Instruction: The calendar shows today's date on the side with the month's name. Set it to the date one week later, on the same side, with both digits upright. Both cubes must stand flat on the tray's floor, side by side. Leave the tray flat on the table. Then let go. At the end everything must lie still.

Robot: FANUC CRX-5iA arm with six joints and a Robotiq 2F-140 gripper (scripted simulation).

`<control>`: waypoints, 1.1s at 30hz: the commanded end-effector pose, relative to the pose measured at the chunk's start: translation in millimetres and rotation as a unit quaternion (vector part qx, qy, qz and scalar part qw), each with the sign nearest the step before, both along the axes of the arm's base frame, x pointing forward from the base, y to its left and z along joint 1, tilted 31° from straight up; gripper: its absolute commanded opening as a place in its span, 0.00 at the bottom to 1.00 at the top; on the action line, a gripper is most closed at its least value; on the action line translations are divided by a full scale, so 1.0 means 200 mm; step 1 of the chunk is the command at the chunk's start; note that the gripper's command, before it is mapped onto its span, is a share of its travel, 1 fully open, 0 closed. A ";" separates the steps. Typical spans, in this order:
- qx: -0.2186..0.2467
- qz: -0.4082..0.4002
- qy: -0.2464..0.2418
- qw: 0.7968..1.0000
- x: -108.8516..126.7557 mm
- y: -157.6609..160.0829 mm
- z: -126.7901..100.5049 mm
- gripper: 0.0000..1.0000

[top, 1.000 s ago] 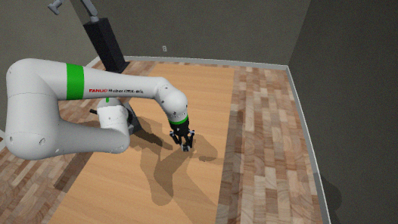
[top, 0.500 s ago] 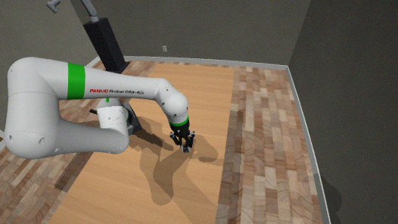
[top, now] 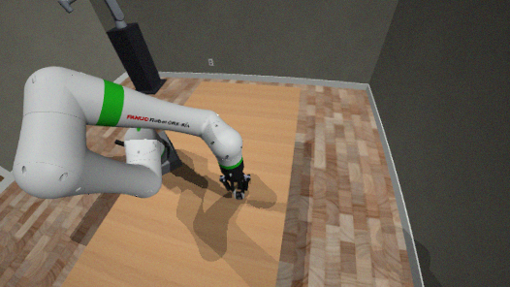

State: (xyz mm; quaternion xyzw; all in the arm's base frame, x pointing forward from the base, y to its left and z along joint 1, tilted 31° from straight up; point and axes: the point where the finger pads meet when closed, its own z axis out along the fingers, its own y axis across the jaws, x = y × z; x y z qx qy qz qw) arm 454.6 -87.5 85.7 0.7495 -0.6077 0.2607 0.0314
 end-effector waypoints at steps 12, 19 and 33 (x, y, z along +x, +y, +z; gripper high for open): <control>0.000 0.000 -0.001 1.000 0.09 -0.09 -0.20 0.16; 0.000 0.000 -0.001 1.000 0.10 -0.09 -0.21 0.16; 0.000 0.000 -0.001 1.000 0.10 -0.09 -0.21 0.16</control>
